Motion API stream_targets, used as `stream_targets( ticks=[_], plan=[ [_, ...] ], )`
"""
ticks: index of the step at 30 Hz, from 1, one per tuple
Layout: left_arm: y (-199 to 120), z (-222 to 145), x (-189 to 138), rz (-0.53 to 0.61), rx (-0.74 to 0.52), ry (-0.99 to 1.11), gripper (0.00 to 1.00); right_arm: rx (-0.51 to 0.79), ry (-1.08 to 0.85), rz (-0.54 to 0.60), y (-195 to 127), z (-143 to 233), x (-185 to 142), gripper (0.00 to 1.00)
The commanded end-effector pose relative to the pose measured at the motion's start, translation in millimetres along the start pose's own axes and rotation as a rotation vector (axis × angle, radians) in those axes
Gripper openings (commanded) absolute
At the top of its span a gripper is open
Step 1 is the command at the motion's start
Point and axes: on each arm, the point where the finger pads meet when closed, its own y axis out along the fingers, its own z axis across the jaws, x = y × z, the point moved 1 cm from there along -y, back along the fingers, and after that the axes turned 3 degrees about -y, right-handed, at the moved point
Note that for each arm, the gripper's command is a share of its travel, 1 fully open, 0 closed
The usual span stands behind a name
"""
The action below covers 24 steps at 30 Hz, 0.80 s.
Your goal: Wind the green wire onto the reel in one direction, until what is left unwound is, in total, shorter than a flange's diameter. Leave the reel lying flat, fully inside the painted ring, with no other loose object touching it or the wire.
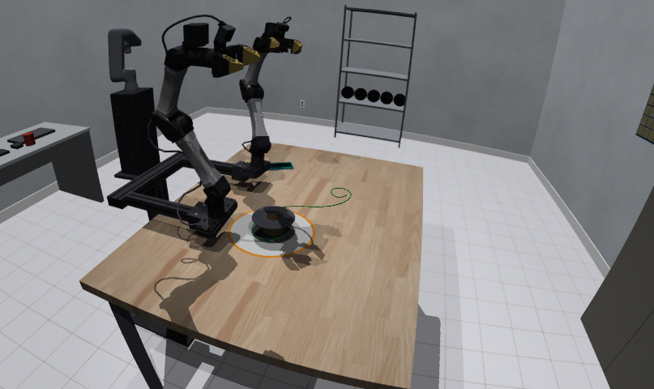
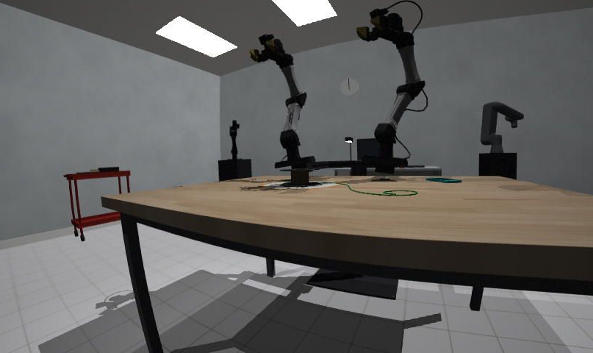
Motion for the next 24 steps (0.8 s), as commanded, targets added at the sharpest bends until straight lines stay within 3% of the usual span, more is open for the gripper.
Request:
stream_targets(
  ticks=[1, 19, 24],
  plan=[
    [-5, 6, 7, -0.030, 0.042, -0.008, 1.00, -0.001, 0.006, -0.012, 2, 0, 6, 1.00],
    [-13, 46, 9, -0.043, 0.325, -0.012, 1.00, 0.004, 0.006, -0.013, 2, 1, 6, 1.00],
    [-20, 63, 10, -0.049, 0.454, -0.014, 1.00, 0.006, 0.006, -0.013, 2, 1, 6, 1.00]
  ],
)
